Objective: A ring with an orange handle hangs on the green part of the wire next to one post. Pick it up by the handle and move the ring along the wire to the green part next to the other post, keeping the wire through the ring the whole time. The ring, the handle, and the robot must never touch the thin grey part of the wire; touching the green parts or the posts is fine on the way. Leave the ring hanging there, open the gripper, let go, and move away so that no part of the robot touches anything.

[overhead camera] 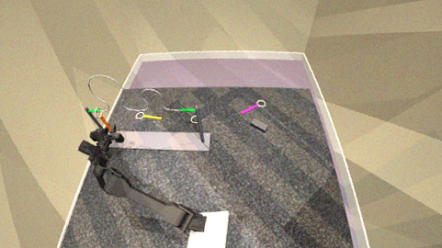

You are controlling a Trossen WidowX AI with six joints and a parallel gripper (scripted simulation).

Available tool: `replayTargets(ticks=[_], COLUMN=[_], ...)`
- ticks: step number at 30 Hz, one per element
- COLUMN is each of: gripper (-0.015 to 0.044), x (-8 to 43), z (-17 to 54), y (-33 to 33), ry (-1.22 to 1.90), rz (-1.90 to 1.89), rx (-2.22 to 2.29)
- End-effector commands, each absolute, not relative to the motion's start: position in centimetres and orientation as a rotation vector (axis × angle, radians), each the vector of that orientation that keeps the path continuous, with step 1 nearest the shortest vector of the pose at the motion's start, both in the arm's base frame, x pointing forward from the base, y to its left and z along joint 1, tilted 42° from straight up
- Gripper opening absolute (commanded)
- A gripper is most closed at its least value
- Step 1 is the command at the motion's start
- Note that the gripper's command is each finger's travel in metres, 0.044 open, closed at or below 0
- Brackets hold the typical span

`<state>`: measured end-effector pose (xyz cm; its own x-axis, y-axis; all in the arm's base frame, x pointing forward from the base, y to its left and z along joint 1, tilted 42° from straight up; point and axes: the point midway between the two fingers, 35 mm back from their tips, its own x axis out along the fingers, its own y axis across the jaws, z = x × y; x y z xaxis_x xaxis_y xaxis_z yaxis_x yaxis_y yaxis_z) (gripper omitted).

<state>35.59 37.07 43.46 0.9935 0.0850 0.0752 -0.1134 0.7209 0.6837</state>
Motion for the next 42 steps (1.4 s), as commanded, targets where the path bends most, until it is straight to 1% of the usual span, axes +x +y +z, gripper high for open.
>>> replayTargets(ticks=[1,32,42], gripper=[0.016,0.016,-0.0102], x=[36.11,36.67,36.67], z=[43.79,43.81,43.71], y=[37.04,37.04,37.02], ry=[-0.042,-0.043,-0.043], rz=[0.113,0.113,0.11], rx=[0.766,0.766,0.762])
